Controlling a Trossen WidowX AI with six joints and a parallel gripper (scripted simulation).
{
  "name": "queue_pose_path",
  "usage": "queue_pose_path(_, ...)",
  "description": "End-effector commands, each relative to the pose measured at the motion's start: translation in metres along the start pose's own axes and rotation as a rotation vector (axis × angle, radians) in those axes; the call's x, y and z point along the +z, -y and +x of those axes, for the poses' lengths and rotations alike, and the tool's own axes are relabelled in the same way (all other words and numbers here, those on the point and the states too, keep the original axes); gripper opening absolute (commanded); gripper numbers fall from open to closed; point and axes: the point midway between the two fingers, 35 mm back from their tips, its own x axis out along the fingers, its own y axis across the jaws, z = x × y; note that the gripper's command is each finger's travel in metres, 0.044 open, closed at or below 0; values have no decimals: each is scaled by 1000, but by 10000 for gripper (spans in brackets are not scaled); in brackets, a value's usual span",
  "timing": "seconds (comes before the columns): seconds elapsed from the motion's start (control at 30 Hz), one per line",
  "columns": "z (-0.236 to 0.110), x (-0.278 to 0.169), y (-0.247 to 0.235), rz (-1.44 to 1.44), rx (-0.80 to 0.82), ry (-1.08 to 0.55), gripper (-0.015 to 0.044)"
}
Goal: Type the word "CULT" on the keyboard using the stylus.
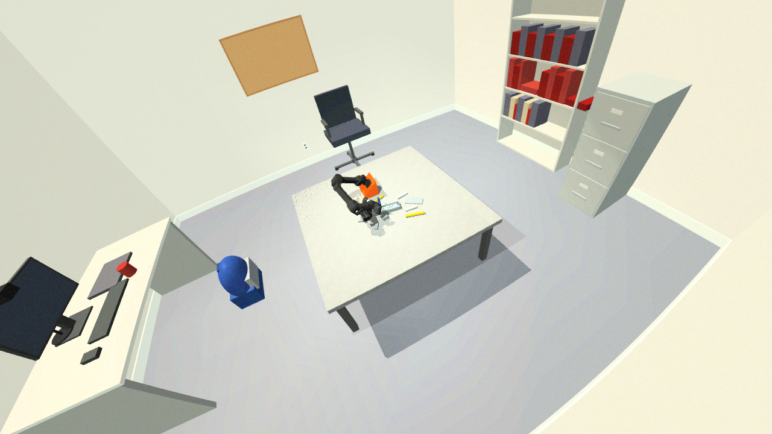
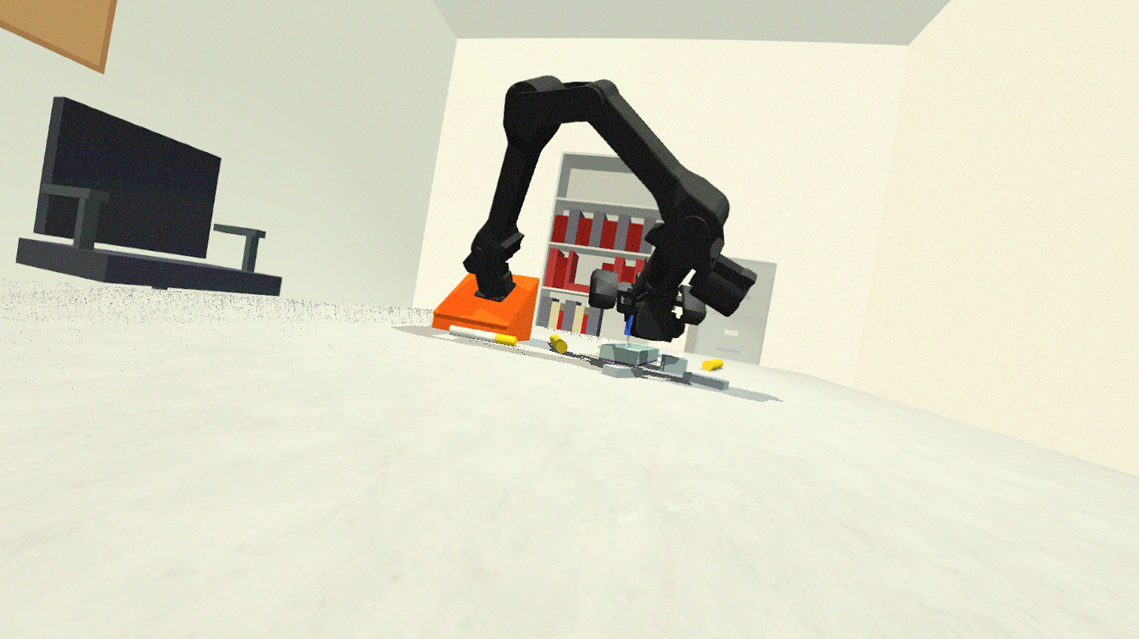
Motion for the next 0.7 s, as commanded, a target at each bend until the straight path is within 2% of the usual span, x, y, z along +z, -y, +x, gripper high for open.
queue_pose_path(0.0,1,2,0,-6,0,3,81)
queue_pose_path(0.67,5,8,0,-5,0,3,81)
